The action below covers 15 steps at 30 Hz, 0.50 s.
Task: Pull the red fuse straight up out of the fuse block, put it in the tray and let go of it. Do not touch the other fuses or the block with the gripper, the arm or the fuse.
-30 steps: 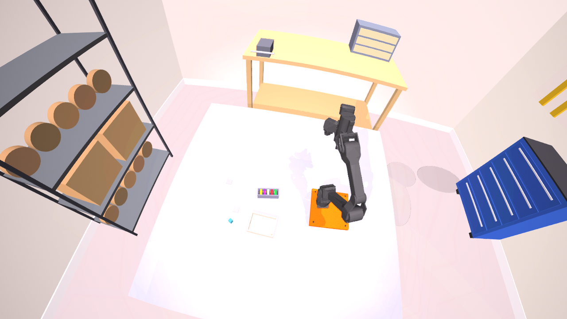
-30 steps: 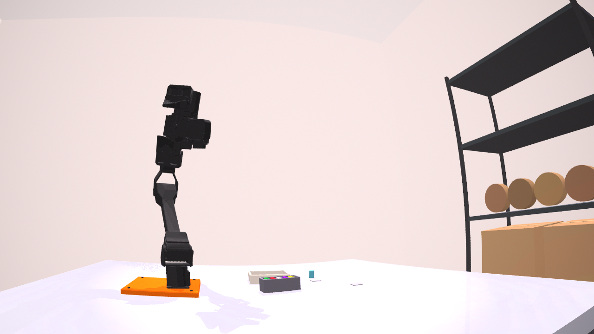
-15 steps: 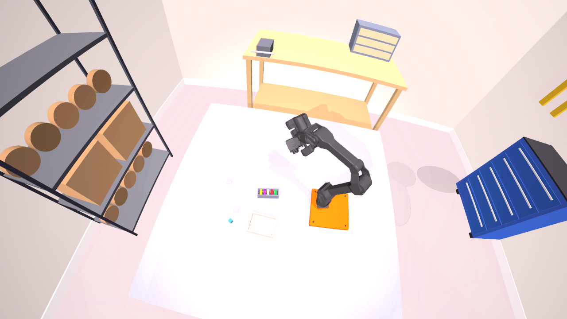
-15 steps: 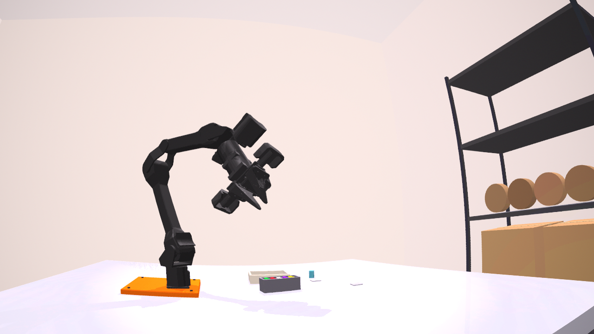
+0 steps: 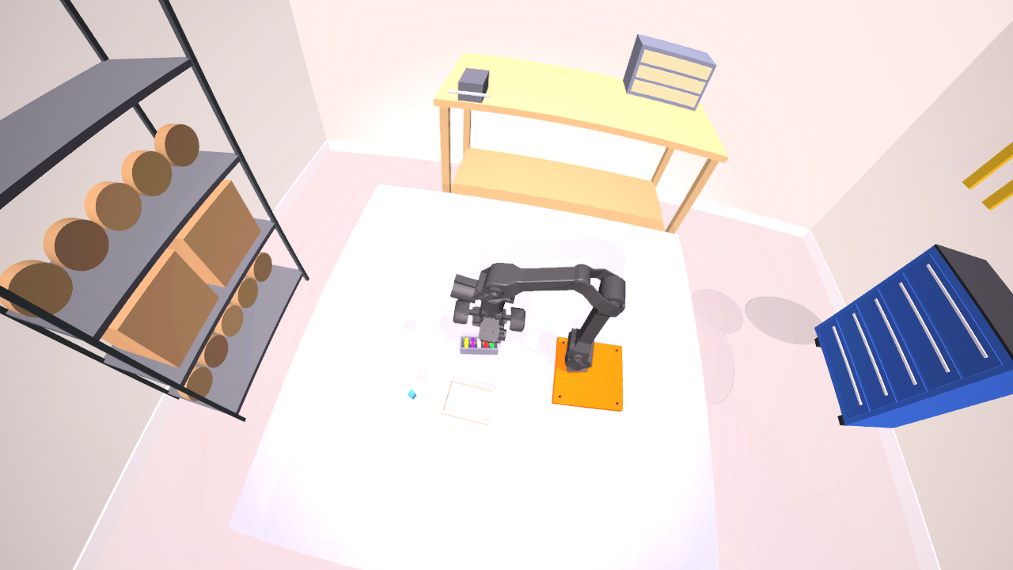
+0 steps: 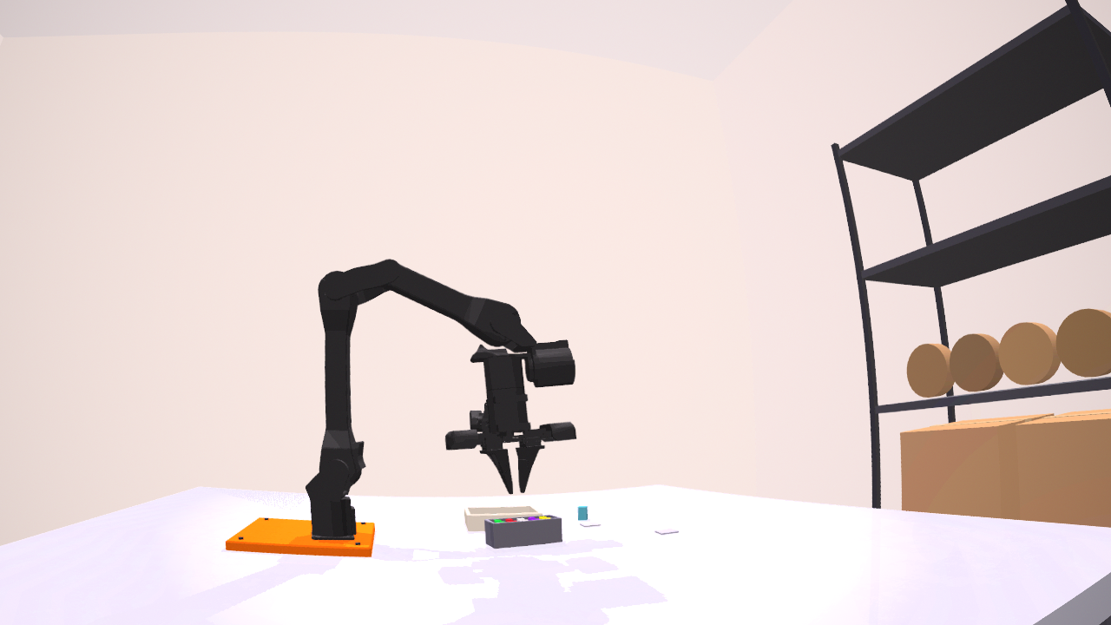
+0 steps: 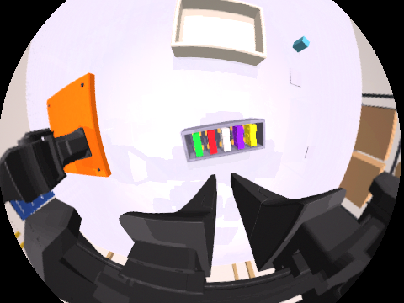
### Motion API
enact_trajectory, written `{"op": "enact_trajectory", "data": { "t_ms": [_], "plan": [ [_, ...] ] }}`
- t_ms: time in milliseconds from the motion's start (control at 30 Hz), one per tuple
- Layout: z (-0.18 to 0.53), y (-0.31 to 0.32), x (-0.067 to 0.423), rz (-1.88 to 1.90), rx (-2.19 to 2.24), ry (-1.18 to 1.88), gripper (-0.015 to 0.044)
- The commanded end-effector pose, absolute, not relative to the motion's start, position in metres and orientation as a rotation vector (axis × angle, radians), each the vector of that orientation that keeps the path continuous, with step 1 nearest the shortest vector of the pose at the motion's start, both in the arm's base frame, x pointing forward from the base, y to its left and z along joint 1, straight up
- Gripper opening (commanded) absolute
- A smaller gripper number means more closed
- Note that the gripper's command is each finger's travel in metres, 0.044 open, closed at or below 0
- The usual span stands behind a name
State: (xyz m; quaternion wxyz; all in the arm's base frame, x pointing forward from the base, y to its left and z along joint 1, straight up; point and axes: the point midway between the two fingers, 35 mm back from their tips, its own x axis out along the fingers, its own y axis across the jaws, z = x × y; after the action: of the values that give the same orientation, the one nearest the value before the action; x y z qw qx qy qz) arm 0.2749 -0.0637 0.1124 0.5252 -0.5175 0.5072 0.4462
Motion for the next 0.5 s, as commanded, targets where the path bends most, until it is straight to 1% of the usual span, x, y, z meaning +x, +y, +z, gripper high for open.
{"op": "enact_trajectory", "data": {
  "t_ms": [0, 467],
  "plan": [
    [0.1012, -0.0382, 0.2766, 1.202, -1.24, 1.19, 0.0069],
    [0.093, -0.0393, 0.277, 1.202, -1.24, 1.19, 0.0069]
  ]
}}
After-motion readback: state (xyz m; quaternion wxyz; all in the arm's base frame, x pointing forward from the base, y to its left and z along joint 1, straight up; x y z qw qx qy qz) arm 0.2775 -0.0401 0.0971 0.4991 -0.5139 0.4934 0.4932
